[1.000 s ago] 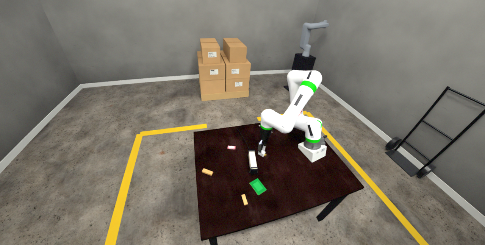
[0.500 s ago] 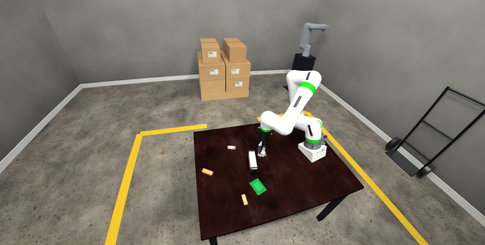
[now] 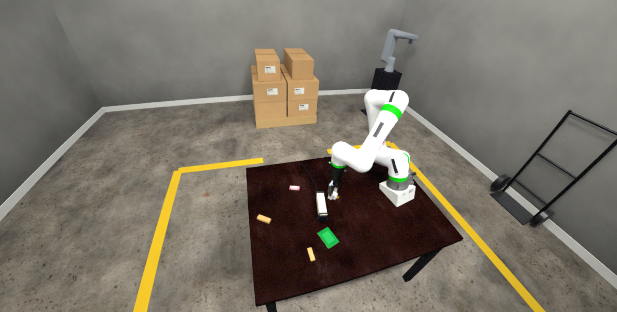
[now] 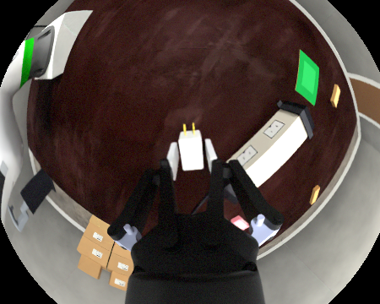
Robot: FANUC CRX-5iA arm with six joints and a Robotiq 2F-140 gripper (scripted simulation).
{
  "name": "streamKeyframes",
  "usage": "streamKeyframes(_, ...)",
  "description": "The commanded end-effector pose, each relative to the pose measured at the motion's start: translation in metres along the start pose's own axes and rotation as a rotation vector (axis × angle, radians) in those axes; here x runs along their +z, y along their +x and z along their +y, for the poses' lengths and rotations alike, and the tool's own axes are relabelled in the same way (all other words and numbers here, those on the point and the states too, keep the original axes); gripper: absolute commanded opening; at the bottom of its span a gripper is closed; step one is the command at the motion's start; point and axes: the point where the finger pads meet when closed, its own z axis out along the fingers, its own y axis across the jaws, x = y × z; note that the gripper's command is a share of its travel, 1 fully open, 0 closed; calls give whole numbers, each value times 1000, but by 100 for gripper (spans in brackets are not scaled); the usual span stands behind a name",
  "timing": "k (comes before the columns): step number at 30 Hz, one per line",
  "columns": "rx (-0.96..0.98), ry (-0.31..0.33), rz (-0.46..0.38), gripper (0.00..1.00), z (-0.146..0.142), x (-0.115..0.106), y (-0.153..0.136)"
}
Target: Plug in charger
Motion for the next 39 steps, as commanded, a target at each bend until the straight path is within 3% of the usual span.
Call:
streamKeyframes(1, 0, -1, -1, 38, 1, -1, 0)
streamKeyframes(27, 0, -1, -1, 38, 1, -1, 0)
streamKeyframes(28, 0, -1, -1, 10, 1, -1, 0)
streamKeyframes(39, 0, -1, -1, 10, 1, -1, 0)
